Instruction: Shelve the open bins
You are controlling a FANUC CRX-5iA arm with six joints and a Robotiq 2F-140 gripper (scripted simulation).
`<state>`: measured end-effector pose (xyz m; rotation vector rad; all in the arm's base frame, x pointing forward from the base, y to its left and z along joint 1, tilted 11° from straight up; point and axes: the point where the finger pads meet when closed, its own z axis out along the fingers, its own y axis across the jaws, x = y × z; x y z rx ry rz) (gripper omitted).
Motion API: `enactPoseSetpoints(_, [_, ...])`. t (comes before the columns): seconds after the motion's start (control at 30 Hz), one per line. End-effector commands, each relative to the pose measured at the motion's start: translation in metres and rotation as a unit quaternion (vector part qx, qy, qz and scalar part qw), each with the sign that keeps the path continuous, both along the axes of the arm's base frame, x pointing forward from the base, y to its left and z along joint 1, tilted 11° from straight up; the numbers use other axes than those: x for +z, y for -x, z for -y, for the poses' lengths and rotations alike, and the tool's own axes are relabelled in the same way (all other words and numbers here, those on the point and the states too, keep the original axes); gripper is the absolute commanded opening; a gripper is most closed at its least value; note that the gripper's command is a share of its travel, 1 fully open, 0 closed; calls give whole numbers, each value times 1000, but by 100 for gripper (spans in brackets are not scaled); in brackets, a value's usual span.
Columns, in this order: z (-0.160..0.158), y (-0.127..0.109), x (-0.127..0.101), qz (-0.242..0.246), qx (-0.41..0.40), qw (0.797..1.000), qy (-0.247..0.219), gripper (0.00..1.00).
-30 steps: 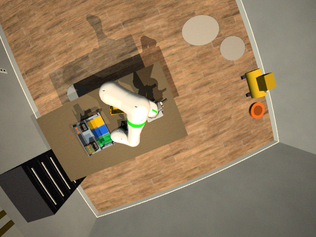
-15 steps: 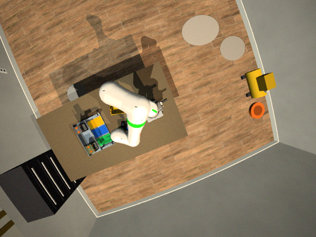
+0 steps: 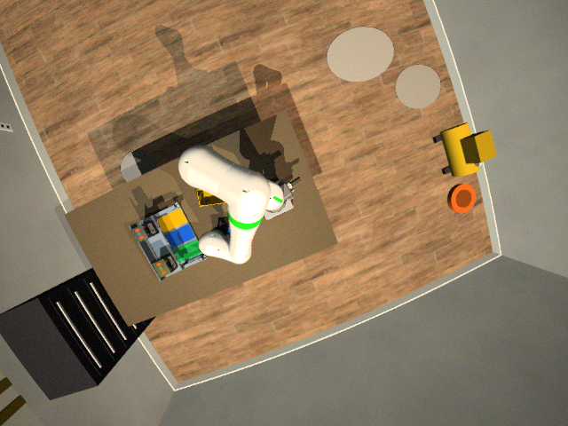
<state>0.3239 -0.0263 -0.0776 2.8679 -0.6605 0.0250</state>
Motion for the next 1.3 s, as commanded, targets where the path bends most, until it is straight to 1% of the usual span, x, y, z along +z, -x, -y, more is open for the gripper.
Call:
enactPoseSetpoints(0.0, [0,0,1,0,0,1000,0,0])
enactPoseSetpoints(0.53, [-2,0,8,0,0,1000,0,0])
enactPoseSetpoints(1.27, [-5,-1,27,0,0,1000,0,0])
